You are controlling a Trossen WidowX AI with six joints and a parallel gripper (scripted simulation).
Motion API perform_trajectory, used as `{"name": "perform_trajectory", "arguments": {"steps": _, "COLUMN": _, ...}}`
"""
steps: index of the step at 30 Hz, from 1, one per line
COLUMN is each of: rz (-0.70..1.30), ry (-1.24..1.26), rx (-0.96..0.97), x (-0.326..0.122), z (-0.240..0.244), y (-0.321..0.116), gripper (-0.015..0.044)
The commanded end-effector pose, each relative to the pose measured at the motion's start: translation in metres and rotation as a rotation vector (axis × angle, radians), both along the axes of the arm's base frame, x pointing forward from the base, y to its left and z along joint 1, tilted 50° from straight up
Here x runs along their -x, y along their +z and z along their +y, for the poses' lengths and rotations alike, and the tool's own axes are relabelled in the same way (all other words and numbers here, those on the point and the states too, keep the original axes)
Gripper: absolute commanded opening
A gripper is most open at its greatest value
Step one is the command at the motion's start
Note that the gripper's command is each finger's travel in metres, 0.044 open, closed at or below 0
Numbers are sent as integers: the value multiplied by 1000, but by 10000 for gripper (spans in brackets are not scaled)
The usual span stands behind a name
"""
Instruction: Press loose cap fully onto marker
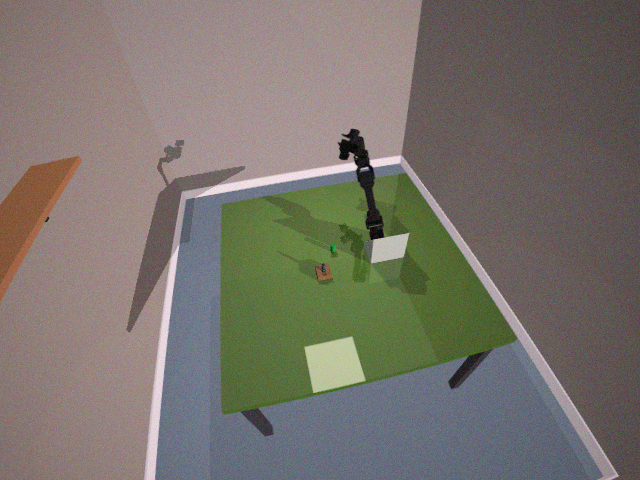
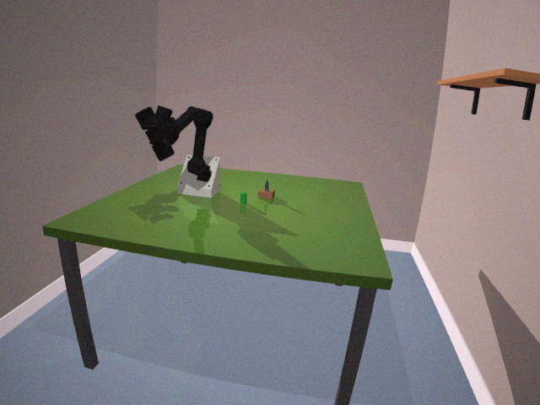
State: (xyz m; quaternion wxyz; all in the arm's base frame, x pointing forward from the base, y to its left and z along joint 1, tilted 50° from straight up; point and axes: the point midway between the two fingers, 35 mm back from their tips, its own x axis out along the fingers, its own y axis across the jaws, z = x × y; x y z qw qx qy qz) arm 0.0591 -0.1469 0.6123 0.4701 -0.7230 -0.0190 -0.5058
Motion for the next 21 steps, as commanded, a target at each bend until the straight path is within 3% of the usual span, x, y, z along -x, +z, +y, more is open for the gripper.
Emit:
{"name": "perform_trajectory", "arguments": {"steps": 1, "rz": -70, "ry": 143, "rx": -141, "x": -9, "z": -24, "y": -11, "gripper": 250}}
{"name": "perform_trajectory", "arguments": {"steps": 9, "rz": -274, "ry": 414, "rx": -496, "x": -34, "z": -77, "y": -43, "gripper": 250}}
{"name": "perform_trajectory", "arguments": {"steps": 21, "rz": -624, "ry": 777, "rx": -1348, "x": -151, "z": -134, "y": -162, "gripper": 250}}
